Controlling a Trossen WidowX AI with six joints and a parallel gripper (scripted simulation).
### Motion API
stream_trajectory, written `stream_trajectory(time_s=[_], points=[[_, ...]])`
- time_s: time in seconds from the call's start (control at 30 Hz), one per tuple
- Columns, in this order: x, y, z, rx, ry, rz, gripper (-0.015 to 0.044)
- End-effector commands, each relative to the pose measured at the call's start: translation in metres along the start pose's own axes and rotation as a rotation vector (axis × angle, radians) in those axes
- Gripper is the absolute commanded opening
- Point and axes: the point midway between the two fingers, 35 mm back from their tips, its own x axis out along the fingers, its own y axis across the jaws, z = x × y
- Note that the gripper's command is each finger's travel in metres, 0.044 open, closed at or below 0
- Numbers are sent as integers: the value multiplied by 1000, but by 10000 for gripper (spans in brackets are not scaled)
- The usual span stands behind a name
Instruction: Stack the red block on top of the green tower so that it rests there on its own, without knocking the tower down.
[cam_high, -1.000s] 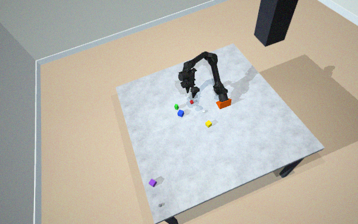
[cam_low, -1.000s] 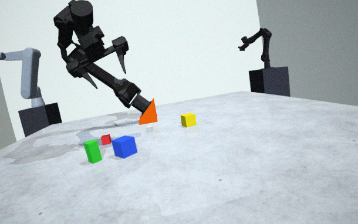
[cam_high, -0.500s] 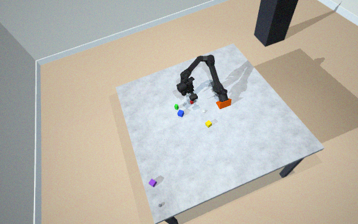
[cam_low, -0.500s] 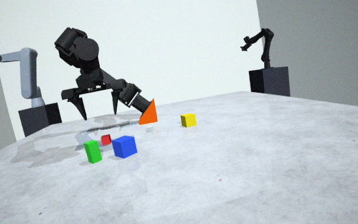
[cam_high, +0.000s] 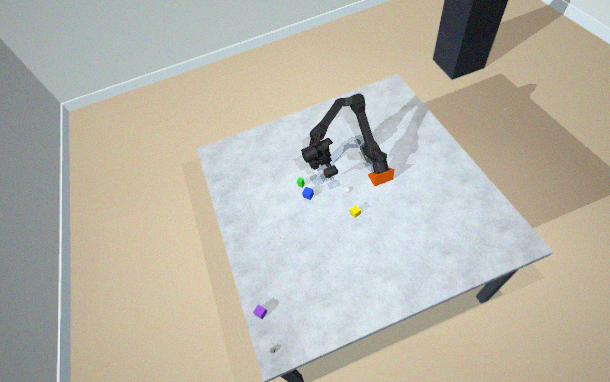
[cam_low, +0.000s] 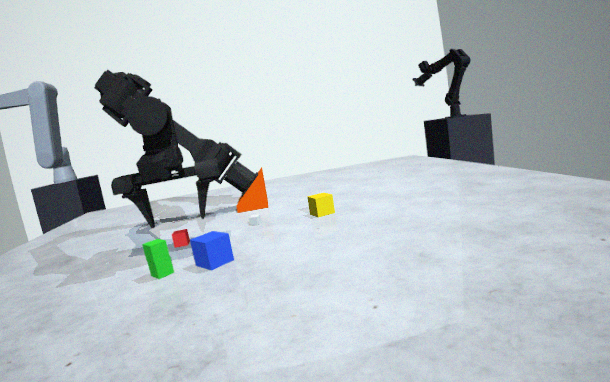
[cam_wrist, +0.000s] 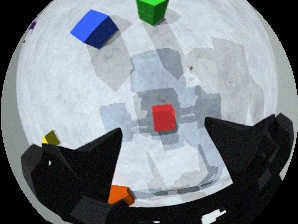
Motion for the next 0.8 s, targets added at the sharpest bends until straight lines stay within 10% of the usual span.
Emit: stream_trajectory(time_s=[0.0,0.77], points=[[3,-1,-1,-1,-4,-4,440],[35,-1,-1,-1,-4,-6,440]])
